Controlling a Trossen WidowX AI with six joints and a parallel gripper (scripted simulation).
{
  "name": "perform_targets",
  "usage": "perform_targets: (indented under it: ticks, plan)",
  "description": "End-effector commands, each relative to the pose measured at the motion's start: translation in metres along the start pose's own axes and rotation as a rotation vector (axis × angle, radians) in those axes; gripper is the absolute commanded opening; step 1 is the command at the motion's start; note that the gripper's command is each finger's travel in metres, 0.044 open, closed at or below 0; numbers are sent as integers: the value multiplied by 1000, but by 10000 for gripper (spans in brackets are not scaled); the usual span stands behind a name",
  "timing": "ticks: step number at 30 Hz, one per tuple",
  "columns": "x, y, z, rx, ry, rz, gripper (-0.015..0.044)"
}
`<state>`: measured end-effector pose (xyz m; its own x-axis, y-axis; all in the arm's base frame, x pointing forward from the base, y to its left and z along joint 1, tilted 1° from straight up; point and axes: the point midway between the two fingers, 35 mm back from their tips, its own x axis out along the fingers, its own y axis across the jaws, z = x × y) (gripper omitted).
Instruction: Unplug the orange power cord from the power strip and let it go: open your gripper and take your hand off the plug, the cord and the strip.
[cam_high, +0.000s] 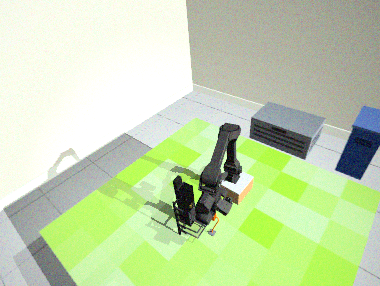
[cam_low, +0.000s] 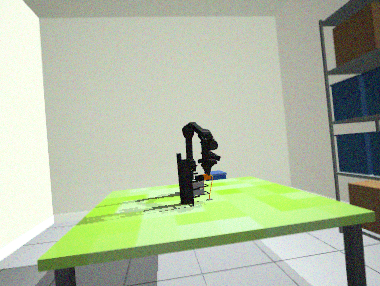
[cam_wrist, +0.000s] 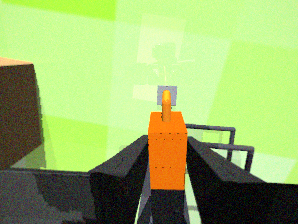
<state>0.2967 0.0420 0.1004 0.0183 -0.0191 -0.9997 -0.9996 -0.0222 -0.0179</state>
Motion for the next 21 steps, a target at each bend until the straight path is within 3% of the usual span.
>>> perform_targets:
  ticks: [1, 12, 16, 21]
  plan:
    - [0, -1, -13, 10, -7, -9, 157]
    - [-5, -2, 7, 10, -9, -9, 440]
    - [-12, -1, 45, 10, -12, -9, 440]
    - [-13, -1, 47, 10, -12, -9, 440]
